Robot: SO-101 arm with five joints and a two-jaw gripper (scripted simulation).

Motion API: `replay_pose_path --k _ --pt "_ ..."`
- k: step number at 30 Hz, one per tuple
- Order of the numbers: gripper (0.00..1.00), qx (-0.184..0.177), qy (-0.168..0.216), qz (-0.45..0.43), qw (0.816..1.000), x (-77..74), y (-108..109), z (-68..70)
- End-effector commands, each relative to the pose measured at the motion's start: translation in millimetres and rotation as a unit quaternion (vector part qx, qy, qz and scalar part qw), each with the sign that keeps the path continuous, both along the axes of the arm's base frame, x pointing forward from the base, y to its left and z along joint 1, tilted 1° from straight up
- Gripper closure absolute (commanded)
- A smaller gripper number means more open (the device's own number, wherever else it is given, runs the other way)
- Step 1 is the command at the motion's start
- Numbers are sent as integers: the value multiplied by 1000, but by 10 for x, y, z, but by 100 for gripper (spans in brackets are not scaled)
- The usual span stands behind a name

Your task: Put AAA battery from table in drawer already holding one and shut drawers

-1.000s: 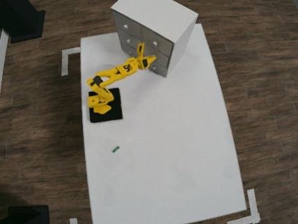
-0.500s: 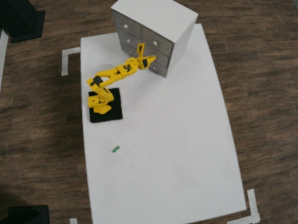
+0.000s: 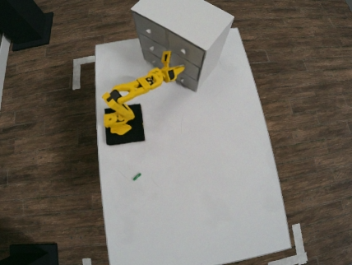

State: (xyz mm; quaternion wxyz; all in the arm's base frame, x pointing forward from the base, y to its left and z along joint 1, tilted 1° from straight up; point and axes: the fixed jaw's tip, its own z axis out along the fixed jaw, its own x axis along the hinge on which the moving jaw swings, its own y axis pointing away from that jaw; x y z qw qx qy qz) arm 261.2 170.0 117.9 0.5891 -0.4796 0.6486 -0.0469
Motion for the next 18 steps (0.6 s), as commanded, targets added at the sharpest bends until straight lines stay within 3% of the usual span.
replay_pose_path --k 1,18 --pt "100 -13 11 7 1000 -53 -4 -55" --pt "100 -14 11 -1 1000 -83 -83 -10"
